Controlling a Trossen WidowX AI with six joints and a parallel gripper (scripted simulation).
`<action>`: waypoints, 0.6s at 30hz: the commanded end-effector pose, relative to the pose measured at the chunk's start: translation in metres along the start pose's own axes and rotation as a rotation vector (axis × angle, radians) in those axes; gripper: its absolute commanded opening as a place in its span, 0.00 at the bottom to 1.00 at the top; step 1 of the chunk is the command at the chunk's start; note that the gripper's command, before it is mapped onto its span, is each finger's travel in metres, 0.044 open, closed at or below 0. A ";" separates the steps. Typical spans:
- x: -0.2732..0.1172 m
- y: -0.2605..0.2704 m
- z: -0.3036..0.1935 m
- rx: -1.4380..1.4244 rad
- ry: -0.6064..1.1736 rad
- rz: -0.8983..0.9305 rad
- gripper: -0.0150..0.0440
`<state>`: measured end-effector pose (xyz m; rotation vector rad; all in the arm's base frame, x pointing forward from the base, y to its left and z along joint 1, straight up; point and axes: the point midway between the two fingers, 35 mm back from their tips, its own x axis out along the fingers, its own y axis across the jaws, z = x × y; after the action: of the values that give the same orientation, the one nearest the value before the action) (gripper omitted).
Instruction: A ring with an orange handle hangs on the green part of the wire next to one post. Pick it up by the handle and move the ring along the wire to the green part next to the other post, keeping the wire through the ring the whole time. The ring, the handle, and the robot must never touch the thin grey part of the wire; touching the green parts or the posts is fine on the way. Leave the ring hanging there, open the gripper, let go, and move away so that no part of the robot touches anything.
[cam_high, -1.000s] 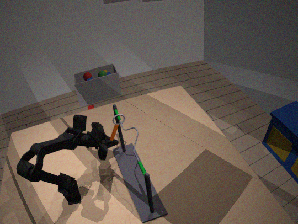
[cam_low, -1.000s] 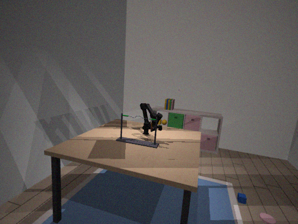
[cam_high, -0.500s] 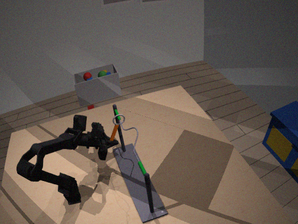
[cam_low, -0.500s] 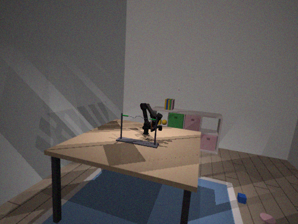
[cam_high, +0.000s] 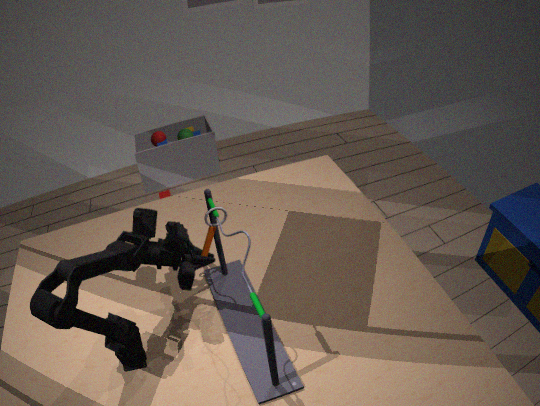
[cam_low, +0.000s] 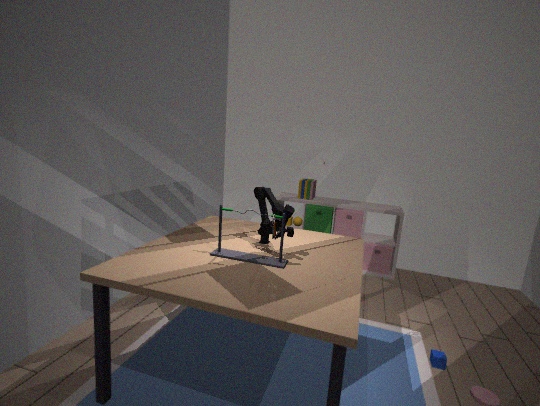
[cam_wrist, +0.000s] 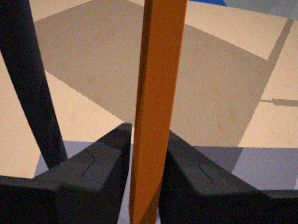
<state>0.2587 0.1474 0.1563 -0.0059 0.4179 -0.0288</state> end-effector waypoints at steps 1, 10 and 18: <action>-0.002 0.000 0.000 0.000 0.001 -0.001 0.53; -0.027 0.002 -0.002 0.003 0.010 -0.006 0.53; -0.049 0.000 -0.001 0.000 0.003 -0.007 0.53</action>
<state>0.2207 0.1508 0.1679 -0.0165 0.4338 -0.0325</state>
